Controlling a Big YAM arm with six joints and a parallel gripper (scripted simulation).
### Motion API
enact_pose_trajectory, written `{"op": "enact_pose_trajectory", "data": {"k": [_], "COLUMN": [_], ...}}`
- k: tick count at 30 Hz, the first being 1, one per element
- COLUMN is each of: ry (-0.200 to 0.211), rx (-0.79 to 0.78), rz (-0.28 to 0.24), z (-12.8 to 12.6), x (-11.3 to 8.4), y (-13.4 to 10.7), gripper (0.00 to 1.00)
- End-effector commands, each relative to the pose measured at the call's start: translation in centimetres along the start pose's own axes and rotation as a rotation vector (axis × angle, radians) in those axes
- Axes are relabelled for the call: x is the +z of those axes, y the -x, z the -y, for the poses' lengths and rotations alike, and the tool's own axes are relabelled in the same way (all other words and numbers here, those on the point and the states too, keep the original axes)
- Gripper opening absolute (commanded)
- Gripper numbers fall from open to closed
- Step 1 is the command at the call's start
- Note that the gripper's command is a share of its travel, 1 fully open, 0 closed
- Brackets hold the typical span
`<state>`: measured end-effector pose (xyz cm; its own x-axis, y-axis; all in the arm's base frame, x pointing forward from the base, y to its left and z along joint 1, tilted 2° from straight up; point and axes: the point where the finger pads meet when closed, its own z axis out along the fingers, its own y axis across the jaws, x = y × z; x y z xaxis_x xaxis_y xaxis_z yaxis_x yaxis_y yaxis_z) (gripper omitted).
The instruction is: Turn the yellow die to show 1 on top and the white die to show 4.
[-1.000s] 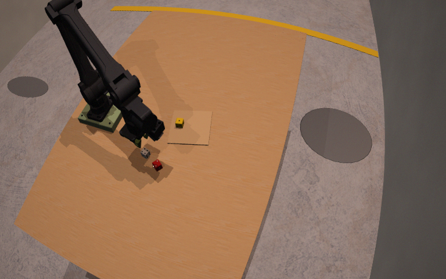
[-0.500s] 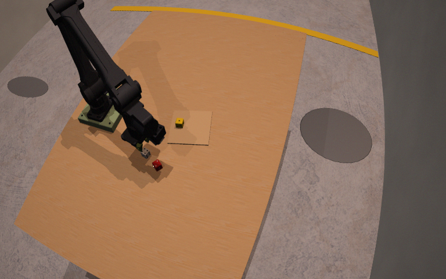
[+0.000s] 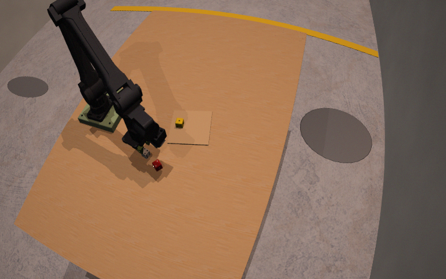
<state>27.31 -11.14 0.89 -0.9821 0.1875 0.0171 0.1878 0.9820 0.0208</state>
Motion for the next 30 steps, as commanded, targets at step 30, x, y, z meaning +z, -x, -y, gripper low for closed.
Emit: {"op": "enact_pose_trajectory", "data": {"k": [30], "ry": [0.0], "rx": [0.002], "rz": [0.017], "z": [0.59], "x": [-0.01], "y": [0.48], "gripper": [0.39]}}
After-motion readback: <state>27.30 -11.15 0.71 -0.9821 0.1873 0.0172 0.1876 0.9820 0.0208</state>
